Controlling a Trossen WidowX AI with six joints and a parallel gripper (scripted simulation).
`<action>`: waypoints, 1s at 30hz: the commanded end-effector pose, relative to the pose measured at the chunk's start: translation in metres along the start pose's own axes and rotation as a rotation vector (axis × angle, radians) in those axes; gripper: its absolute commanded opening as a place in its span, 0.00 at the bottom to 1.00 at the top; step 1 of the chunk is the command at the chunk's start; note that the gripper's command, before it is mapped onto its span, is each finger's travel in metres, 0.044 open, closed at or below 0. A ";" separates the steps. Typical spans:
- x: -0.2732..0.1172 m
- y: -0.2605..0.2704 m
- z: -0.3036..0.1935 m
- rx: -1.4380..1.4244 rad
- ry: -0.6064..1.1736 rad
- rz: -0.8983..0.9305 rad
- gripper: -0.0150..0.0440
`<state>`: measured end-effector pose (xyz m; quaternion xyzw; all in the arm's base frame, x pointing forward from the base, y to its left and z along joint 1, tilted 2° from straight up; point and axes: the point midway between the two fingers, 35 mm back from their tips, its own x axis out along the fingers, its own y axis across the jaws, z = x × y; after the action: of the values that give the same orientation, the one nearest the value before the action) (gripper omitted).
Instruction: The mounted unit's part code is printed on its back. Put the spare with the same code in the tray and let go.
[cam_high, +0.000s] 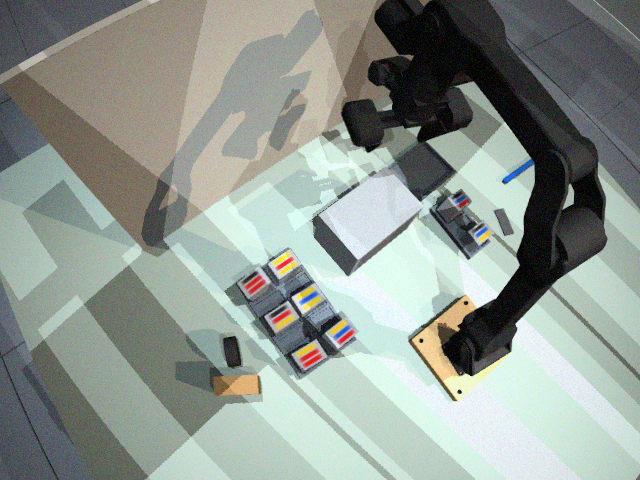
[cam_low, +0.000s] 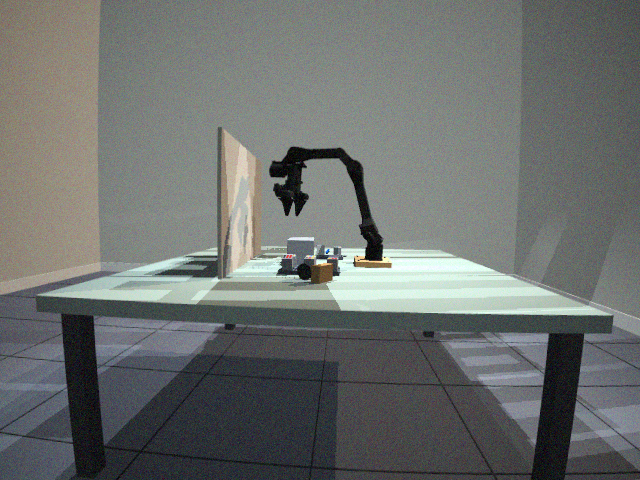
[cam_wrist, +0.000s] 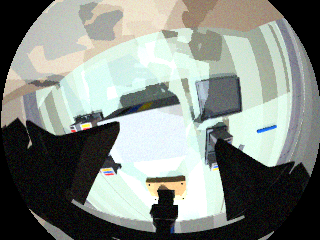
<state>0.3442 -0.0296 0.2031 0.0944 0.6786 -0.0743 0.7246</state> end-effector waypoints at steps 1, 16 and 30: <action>0.005 -0.054 -0.022 0.300 0.008 -0.019 1.00; 0.043 -0.161 -0.140 1.263 0.040 -0.063 1.00; 0.082 -0.170 -0.148 1.263 0.040 -0.064 0.76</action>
<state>0.1664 -0.1578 0.1077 0.4863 0.5196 -0.4807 0.5123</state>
